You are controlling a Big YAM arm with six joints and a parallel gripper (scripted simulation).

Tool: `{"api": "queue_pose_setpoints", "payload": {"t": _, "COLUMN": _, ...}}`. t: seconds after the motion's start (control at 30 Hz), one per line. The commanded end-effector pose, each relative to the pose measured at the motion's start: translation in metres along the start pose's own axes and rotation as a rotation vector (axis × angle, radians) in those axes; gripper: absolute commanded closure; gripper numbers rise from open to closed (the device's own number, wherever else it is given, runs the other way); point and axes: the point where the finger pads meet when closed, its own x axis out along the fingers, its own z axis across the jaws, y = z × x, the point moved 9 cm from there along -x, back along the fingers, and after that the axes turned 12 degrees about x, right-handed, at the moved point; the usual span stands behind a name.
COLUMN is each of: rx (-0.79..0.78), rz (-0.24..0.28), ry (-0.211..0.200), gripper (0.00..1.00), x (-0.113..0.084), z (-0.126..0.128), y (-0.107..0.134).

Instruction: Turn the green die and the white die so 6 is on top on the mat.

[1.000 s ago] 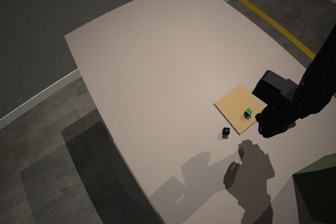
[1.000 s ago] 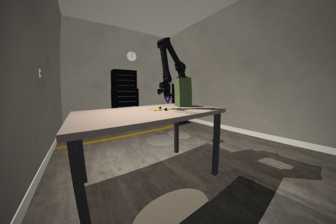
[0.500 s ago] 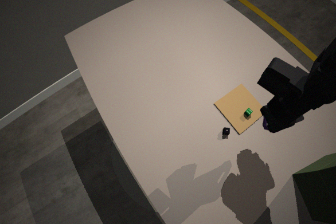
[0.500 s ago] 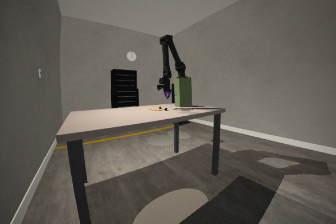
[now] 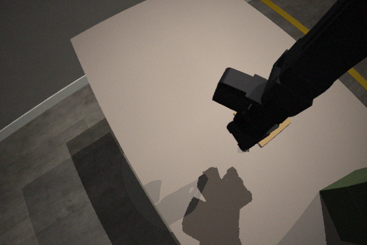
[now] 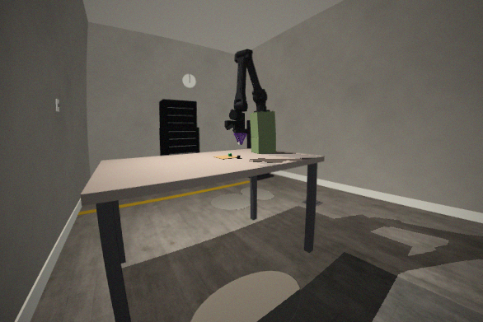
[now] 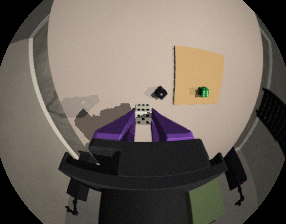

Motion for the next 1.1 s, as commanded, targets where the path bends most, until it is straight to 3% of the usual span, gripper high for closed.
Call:
{"api": "queue_pose_setpoints", "payload": {"t": 0.0, "rx": -0.102, "rz": 0.029, "ry": 0.033, "gripper": 0.86, "x": 0.009, "z": 0.032, "y": 0.0}}
{"api": "queue_pose_setpoints", "payload": {"t": 0.13, "rx": -0.133, "rz": 0.029, "ry": 0.031, "gripper": 0.86, "x": 0.009, "z": 0.048, "y": -0.001}}
{"api": "queue_pose_setpoints", "payload": {"t": 0.17, "rx": -0.113, "rz": 0.045, "ry": 0.051, "gripper": 0.86, "x": 0.011, "z": 0.032, "y": 0.002}}
{"api": "queue_pose_setpoints", "payload": {"t": 0.2, "rx": -0.111, "rz": 0.041, "ry": 0.05, "gripper": 0.86, "x": 0.011, "z": 0.031, "y": 0.002}}
{"api": "queue_pose_setpoints", "payload": {"t": 0.33, "rx": -0.112, "rz": -0.039, "ry": 0.014, "gripper": 0.86, "x": 0.012, "z": 0.038, "y": 0.012}}
{"api": "queue_pose_setpoints", "payload": {"t": 0.43, "rx": -0.113, "rz": -0.14, "ry": -0.015, "gripper": 0.86, "x": 0.012, "z": 0.035, "y": 0.021}}
{"api": "queue_pose_setpoints", "payload": {"t": 0.5, "rx": -0.113, "rz": -0.14, "ry": -0.015, "gripper": 0.86, "x": 0.012, "z": 0.035, "y": 0.021}}
{"api": "queue_pose_setpoints", "payload": {"t": 0.93, "rx": -0.129, "rz": -0.805, "ry": -0.203, "gripper": 0.86, "x": 0.039, "z": 0.02, "y": 0.069}}
{"api": "queue_pose_setpoints", "payload": {"t": 1.0, "rx": -0.125, "rz": -0.884, "ry": -0.227, "gripper": 0.86, "x": 0.044, "z": 0.019, "y": 0.073}}
{"api": "queue_pose_setpoints", "payload": {"t": 1.07, "rx": -0.125, "rz": -0.884, "ry": -0.227, "gripper": 0.86, "x": 0.044, "z": 0.019, "y": 0.073}}
